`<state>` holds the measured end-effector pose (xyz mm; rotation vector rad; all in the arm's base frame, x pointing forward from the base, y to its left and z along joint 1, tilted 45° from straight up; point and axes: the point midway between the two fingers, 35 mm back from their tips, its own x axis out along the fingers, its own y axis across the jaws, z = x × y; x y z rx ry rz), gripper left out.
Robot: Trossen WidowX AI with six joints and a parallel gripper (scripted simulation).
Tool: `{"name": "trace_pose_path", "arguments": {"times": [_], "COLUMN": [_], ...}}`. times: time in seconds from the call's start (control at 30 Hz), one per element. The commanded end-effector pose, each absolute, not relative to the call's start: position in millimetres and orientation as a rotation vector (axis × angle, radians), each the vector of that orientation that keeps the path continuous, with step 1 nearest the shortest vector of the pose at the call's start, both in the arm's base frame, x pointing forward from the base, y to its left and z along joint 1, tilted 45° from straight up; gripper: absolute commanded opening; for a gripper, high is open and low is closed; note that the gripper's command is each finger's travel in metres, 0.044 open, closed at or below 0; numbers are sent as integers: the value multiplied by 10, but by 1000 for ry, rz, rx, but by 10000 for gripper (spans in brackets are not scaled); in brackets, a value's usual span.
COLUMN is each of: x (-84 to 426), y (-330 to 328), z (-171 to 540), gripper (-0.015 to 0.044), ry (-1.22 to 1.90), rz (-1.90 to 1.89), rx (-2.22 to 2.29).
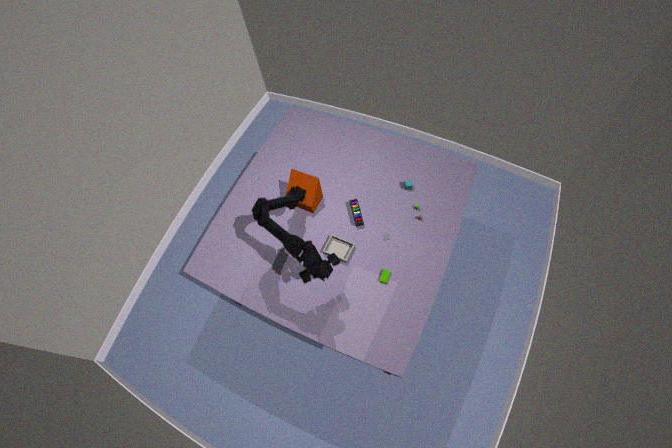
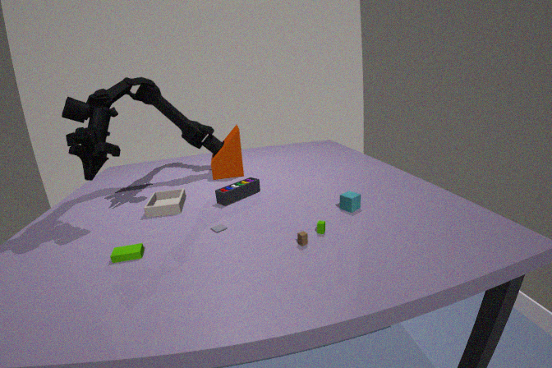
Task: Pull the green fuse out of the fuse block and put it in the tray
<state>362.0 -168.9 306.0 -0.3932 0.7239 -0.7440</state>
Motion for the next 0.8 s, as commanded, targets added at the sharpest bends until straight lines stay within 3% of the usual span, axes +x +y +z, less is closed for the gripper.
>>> {"name": "trace_pose_path", "arguments": {"times": [0.0, 0.37, 0.77], "x": [3882, 3901, 2962], "y": [-1275, -118, 880], "z": [2503, 1095, -211], "gripper": [74, 74, 74], "ry": [861, 1214, 1564], "rz": [-612, -302, -29], "rx": [-443, -676, -1169]}}
